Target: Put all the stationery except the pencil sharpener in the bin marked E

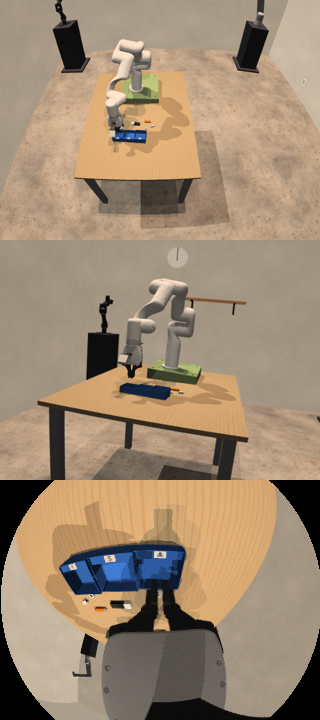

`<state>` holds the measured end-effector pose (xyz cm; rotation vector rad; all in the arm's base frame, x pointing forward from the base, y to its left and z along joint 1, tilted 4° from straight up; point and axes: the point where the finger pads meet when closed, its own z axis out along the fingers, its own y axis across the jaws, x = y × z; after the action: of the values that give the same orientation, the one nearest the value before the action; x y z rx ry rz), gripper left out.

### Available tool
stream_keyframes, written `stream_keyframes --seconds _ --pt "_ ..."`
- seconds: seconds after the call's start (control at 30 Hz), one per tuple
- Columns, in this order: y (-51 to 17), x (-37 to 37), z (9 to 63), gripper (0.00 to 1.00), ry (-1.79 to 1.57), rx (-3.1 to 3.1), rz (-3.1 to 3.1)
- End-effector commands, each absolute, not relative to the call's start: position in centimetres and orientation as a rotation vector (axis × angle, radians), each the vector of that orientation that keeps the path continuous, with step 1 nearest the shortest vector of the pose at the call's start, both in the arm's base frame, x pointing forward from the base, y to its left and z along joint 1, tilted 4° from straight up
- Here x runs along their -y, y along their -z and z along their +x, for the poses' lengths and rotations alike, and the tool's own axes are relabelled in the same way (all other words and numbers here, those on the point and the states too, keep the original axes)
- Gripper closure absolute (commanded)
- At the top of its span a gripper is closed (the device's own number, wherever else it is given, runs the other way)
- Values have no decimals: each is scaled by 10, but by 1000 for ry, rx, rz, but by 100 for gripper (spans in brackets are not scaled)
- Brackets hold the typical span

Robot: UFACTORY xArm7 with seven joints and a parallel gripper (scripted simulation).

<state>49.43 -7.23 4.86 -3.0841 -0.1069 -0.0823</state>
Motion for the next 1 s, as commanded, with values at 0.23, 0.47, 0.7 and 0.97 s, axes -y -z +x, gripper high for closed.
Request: stream_keyframes --seconds 0.23,0.47,0.7,0.97 --pt "-26 72 497 93 86 106 -3084" --pt "-8 70 498 93 86 106 -3084" --pt "6 70 499 93 86 106 -3084" --pt "9 70 499 93 86 106 -3084"
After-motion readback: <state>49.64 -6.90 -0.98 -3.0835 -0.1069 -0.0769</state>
